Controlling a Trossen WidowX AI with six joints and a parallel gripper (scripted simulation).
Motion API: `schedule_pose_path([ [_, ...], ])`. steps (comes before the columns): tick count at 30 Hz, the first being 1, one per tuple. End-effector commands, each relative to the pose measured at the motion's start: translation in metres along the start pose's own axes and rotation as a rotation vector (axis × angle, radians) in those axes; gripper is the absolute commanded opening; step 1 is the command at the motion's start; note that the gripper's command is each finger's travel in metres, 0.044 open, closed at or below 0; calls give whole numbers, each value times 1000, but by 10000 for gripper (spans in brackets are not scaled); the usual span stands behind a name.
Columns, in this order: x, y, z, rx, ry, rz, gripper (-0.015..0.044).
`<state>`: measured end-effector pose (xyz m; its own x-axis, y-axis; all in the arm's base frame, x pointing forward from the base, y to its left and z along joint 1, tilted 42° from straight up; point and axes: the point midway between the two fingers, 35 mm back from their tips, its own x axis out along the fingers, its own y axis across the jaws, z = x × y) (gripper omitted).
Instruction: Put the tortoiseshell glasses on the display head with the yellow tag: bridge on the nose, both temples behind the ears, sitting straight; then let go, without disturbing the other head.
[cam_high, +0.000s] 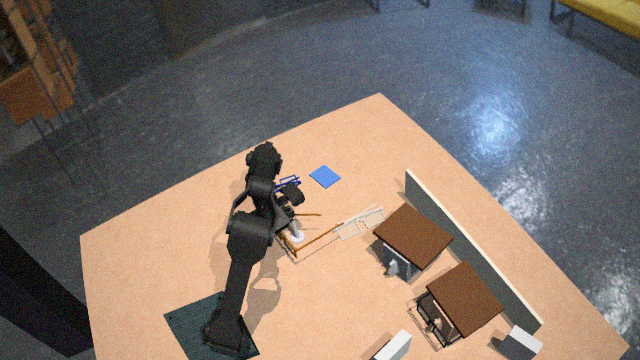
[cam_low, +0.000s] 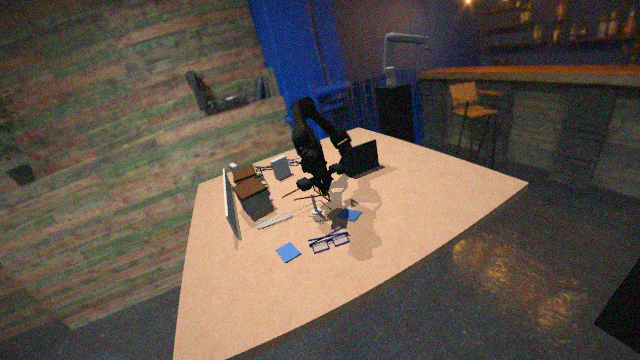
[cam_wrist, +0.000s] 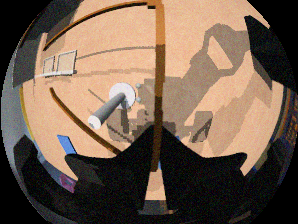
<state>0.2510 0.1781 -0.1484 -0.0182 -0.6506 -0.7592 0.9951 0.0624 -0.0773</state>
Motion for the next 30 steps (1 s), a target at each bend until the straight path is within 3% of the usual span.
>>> schedule_pose_path([
  [1, 2, -3, 4, -7, -7, 0, 0],
  [30, 2, -12, 15, -7, -8, -1, 0],
])
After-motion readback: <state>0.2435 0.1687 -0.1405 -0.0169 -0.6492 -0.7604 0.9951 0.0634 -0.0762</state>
